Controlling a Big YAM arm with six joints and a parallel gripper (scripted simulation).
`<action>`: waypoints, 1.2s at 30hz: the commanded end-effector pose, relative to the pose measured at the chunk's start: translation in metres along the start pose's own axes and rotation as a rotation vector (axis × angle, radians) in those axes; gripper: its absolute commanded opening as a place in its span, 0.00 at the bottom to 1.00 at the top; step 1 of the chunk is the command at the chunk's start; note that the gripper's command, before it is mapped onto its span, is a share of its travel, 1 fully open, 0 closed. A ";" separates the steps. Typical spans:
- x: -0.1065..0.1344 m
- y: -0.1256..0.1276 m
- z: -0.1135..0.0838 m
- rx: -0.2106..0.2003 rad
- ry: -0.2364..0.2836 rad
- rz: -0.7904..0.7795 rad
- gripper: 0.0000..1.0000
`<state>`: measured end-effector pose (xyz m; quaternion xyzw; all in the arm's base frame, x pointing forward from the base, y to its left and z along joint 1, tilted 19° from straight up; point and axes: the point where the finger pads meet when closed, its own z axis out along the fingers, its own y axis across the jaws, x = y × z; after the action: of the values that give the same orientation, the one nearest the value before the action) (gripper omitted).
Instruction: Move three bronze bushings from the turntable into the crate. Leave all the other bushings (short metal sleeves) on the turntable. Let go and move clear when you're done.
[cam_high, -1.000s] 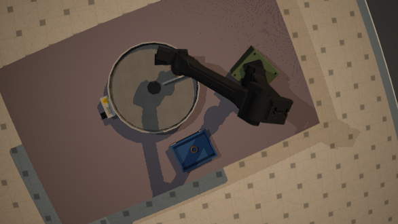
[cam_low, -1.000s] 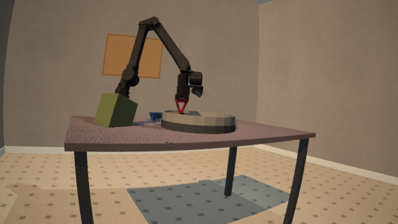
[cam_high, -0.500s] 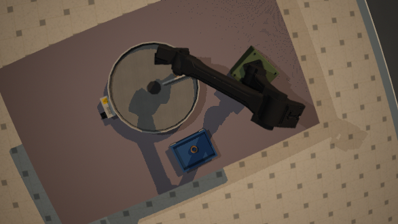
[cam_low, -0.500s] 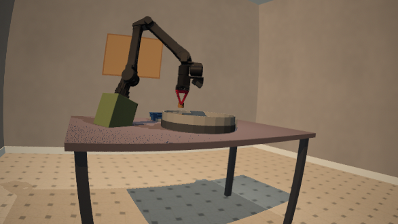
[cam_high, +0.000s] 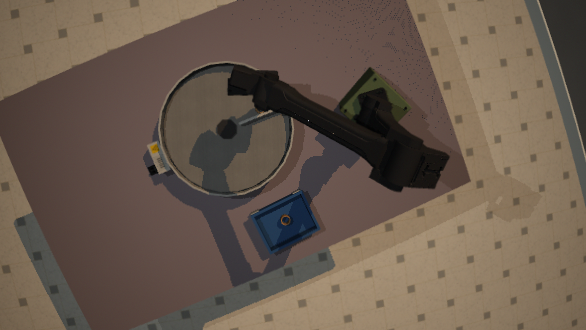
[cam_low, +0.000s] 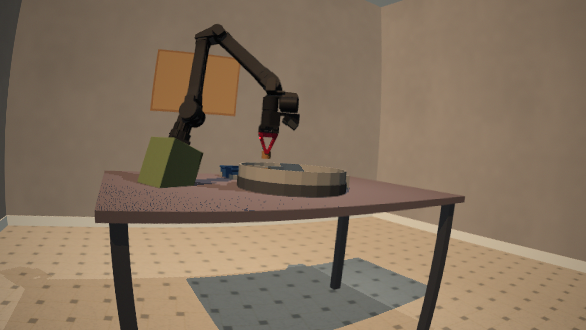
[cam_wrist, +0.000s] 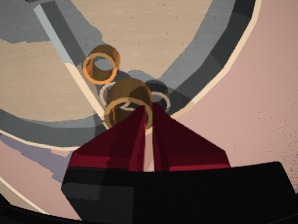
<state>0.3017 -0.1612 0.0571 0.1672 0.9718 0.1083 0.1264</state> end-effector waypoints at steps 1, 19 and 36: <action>-0.024 -0.003 -0.017 0.011 -0.051 -0.025 0.00; -0.024 -0.003 -0.017 0.011 -0.051 -0.025 0.00; 0.003 0.026 -0.005 0.003 -0.017 -0.010 0.00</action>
<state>0.3004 -0.1380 0.0558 0.1559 0.9738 0.1130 0.1209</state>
